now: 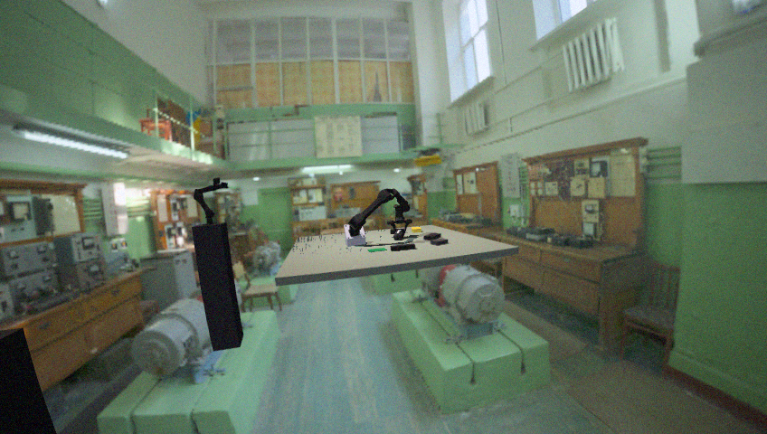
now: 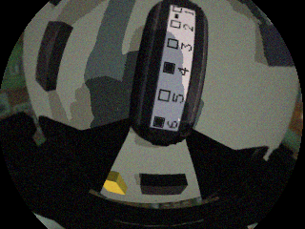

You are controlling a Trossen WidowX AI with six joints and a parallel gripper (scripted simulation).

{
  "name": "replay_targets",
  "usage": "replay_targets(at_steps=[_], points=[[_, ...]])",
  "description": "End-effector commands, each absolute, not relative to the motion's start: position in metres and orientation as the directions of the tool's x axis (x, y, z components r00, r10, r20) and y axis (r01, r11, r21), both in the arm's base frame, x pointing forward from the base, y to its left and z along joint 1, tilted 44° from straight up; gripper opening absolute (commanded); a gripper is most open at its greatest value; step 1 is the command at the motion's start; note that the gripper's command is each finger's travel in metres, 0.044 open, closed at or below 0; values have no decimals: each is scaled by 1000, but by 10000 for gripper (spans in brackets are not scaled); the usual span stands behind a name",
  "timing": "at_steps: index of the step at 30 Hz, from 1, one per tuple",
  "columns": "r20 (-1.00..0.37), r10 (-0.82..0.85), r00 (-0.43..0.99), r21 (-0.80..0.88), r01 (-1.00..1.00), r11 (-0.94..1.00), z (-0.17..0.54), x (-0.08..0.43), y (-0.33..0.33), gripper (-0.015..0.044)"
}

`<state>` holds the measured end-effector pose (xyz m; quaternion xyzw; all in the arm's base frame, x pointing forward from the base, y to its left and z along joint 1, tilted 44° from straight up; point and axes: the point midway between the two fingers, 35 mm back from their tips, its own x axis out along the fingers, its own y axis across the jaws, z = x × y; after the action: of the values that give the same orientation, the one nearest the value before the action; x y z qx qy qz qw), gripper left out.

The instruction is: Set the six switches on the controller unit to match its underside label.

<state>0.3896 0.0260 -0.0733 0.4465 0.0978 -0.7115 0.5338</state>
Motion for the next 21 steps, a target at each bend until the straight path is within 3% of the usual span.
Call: replay_targets(at_steps=[1,21], points=[[-733,-679,-42,329,852,-407,-77,386,20,336],[-734,-678,-39,331,851,-407,-85,387,13,336]])
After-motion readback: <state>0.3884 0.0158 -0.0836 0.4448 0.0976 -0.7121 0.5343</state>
